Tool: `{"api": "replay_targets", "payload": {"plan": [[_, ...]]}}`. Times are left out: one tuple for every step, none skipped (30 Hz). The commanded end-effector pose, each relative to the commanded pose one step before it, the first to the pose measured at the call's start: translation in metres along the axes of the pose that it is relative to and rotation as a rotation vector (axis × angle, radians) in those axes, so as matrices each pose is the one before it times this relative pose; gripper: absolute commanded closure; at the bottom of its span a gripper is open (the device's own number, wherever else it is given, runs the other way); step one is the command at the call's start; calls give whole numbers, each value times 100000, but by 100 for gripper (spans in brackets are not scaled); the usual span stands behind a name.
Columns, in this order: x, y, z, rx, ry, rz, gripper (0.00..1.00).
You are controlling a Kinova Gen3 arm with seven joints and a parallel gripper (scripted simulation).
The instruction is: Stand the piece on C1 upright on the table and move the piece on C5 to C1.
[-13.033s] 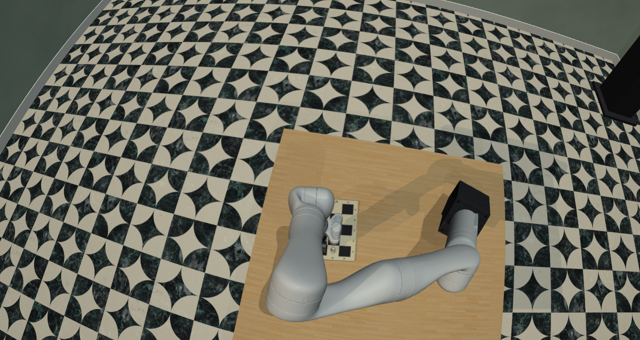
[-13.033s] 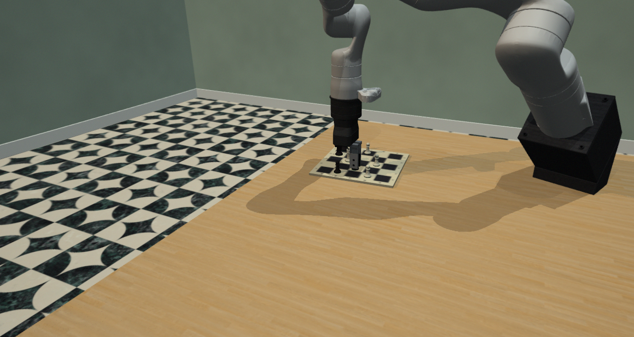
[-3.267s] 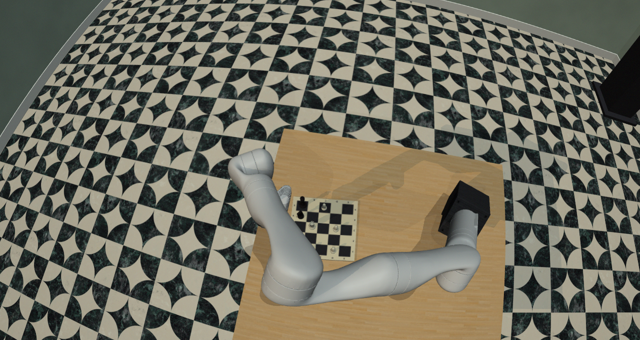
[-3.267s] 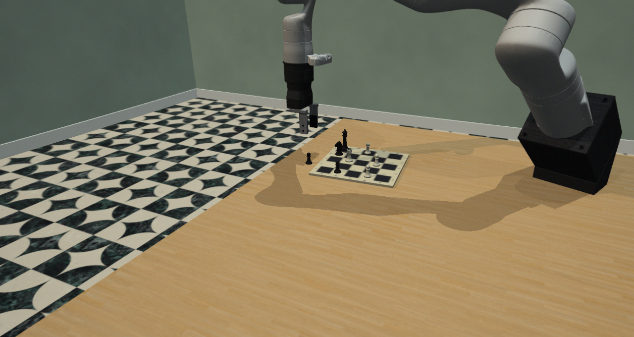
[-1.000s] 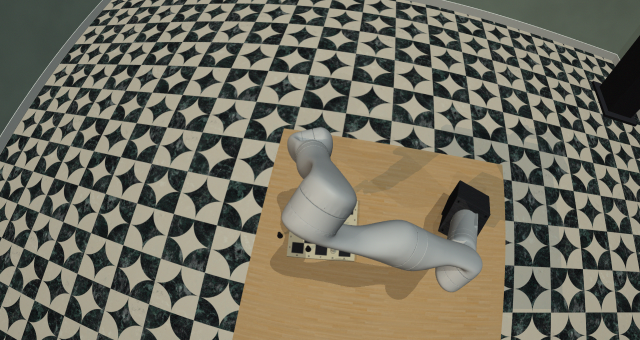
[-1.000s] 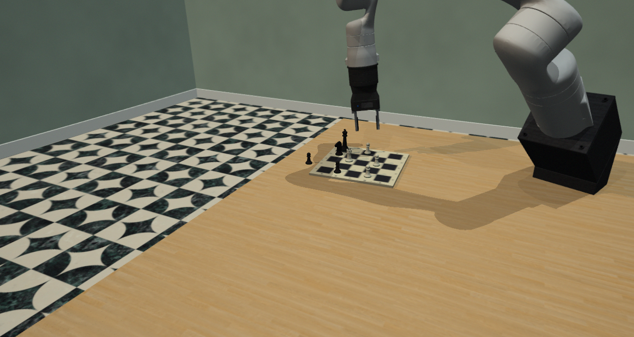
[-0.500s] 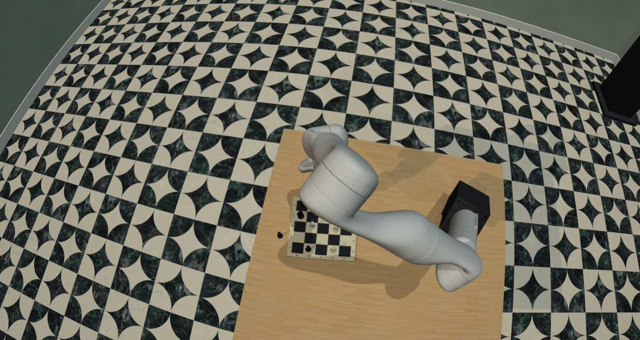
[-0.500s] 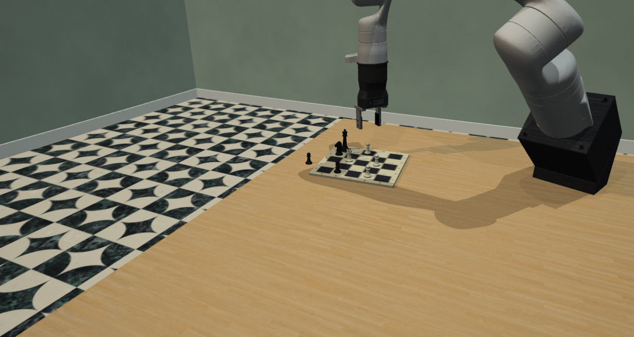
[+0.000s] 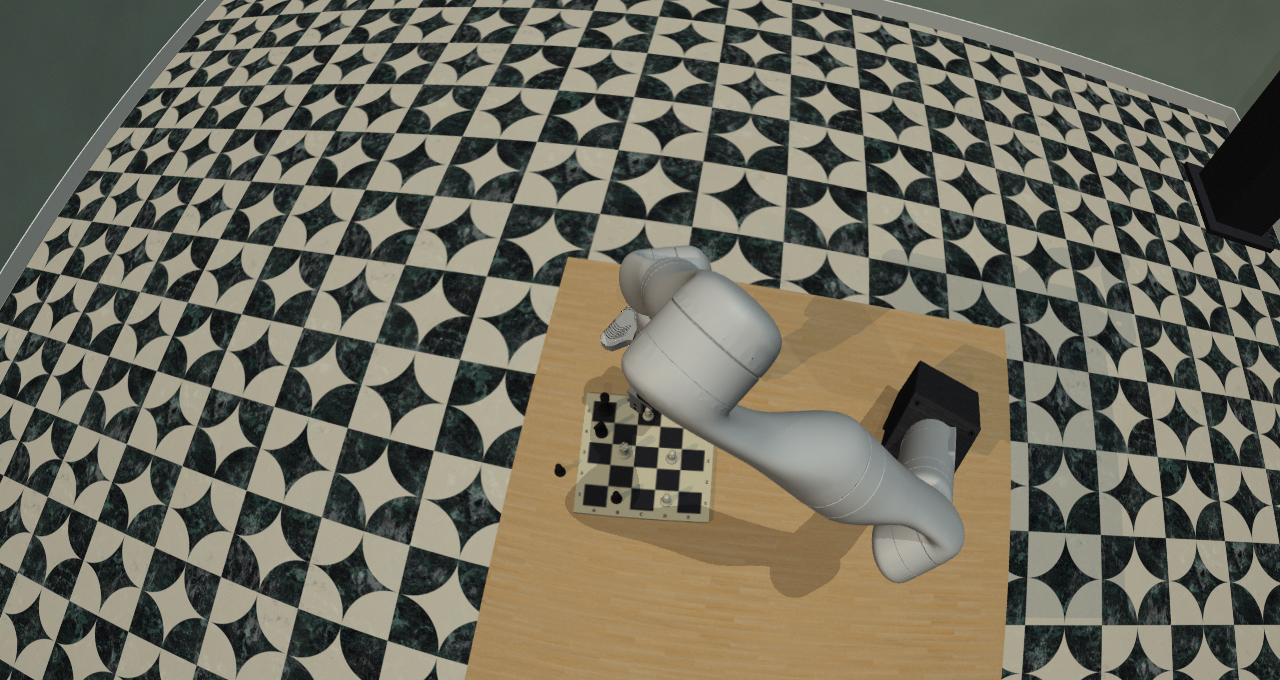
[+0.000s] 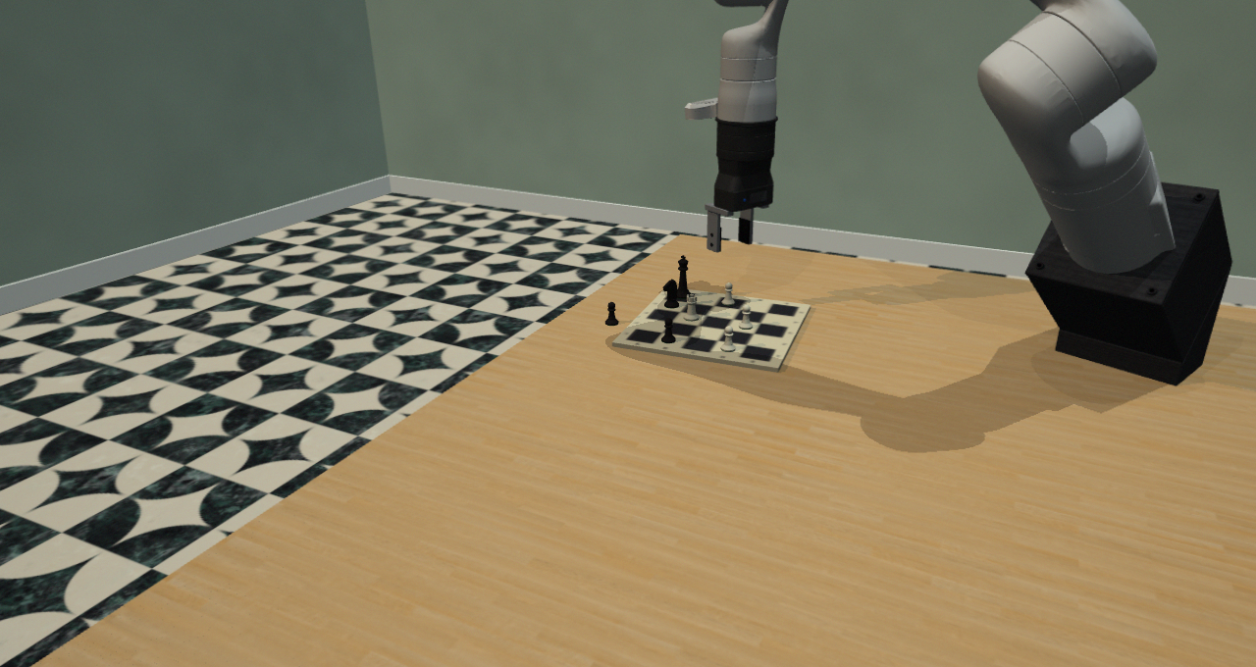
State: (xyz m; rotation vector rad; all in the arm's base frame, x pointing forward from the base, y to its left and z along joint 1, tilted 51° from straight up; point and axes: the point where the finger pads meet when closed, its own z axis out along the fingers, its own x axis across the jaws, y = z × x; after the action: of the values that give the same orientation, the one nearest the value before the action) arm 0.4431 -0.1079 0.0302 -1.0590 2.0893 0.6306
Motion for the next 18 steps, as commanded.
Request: {"api": "replay_targets", "payload": {"plan": [[215, -79, -286, 740, -235, -136, 0], [0, 0, 0, 0, 0, 0, 0], [-7, -3, -15, 110, -43, -669, 0], [-6, -3, -13, 94, -36, -569, 0], [-5, -3, -11, 79, -30, -475, 0], [-4, -2, -9, 65, -24, -388, 0], [-4, -2, -7, 52, -19, -308, 0], [-3, -1, -5, 40, -15, -236, 0], [-2, -1, -4, 29, -11, -172, 0], [-1, -1, -3, 20, -7, -118, 0], [-1, 0, -2, 12, -4, -73, 0], [0, 0, -1, 6, -2, -38, 0], [0, 0, 0, 2, -1, -14, 0], [0, 0, 0, 0, 0, -2, 0], [0, 0, 0, 0, 0, 0, 32], [0, 0, 0, 0, 0, 0, 32], [0, 0, 0, 0, 0, 0, 32], [0, 0, 0, 0, 0, 0, 32]]}}
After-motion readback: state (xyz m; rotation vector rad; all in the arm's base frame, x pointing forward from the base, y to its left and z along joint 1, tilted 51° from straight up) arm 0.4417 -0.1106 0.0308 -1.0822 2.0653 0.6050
